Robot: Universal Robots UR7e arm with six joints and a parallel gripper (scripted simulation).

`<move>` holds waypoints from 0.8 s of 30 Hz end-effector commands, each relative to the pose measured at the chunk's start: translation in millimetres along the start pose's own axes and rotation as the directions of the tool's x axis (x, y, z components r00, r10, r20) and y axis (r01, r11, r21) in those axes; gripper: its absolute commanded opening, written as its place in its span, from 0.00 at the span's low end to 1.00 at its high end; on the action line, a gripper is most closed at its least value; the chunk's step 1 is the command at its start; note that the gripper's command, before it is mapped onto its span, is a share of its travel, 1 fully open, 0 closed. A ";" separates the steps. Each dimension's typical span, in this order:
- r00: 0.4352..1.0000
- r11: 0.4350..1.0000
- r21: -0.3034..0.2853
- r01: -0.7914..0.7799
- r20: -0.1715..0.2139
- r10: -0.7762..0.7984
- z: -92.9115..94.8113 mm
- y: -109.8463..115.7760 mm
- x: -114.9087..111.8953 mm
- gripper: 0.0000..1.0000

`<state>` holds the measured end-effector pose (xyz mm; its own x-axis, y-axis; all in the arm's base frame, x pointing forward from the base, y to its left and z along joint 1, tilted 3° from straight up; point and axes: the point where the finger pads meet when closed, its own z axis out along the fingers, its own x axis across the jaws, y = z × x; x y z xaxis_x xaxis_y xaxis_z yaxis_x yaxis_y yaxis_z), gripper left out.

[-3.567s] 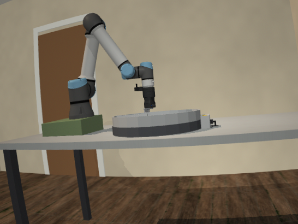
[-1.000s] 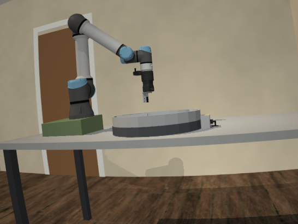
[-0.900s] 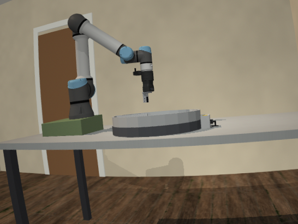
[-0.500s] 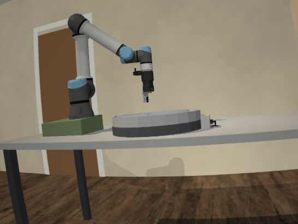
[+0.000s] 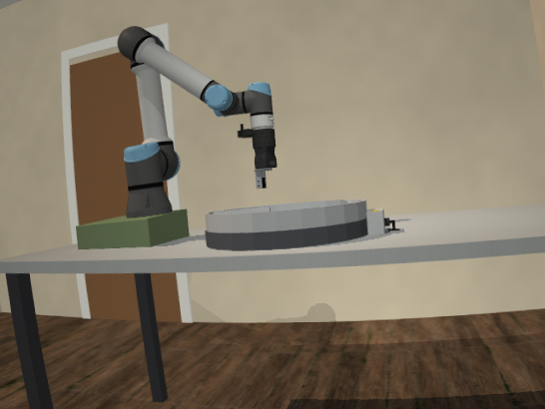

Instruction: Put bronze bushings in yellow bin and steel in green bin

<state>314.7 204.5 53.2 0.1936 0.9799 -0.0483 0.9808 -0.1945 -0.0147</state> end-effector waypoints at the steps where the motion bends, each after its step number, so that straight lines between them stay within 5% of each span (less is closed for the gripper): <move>1: 0.999 0.999 -0.001 -0.039 -0.002 0.039 0.9 8.4 -37.3 0.40; 8: 0.998 0.998 -0.001 -0.060 -0.002 0.060 1.9 12.4 -56.5 0.40; 12: 0.995 0.995 -0.001 -0.102 -0.002 0.102 3.8 20.6 -95.0 0.40; 15: 0.995 0.995 -0.001 -0.102 -0.002 0.102 3.8 20.6 -95.0 0.40; 20: 0.988 0.988 -0.001 -0.153 -0.002 0.153 6.2 30.7 -143.1 0.40; 24: 0.988 0.988 -0.001 -0.154 -0.002 0.154 6.2 30.7 -143.2 0.40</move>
<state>316.1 68.7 52.9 0.3340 0.9412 -0.0516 0.9422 -0.3348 -0.0080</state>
